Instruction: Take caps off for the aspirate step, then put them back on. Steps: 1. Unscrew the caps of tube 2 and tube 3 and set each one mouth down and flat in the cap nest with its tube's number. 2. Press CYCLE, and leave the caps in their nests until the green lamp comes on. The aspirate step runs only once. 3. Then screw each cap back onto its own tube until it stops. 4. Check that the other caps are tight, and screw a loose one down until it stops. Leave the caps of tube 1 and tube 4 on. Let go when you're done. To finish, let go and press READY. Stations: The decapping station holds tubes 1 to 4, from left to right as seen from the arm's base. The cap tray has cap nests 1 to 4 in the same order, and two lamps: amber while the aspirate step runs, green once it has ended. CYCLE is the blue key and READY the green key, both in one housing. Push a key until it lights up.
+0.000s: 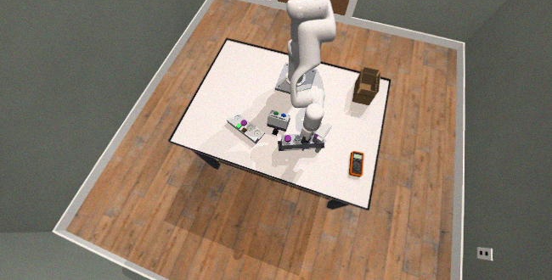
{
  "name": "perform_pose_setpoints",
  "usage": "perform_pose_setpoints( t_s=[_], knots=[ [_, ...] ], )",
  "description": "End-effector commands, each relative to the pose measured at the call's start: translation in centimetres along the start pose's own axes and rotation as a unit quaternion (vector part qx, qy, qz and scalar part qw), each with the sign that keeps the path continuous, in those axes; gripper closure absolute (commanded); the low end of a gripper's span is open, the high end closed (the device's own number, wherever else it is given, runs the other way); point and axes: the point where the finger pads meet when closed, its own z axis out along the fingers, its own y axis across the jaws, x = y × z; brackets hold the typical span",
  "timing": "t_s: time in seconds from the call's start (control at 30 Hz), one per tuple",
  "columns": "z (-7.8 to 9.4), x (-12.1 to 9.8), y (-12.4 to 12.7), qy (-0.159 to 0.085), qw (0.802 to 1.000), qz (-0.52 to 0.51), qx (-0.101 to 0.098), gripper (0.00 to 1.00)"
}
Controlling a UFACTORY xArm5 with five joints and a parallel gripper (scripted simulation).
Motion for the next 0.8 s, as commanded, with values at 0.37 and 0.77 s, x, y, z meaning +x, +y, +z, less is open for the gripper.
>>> perform_pose_setpoints(
  t_s=[0.37, 0.77],
  knots=[
    [-4.2, 0.1, 0.1, -0.001, 1.0, 0.0, -0.005, 0.54],
    [-4.6, -3.4, 1.1, -0.002, 0.985, -0.172, -0.005, 0.54]
  ],
)
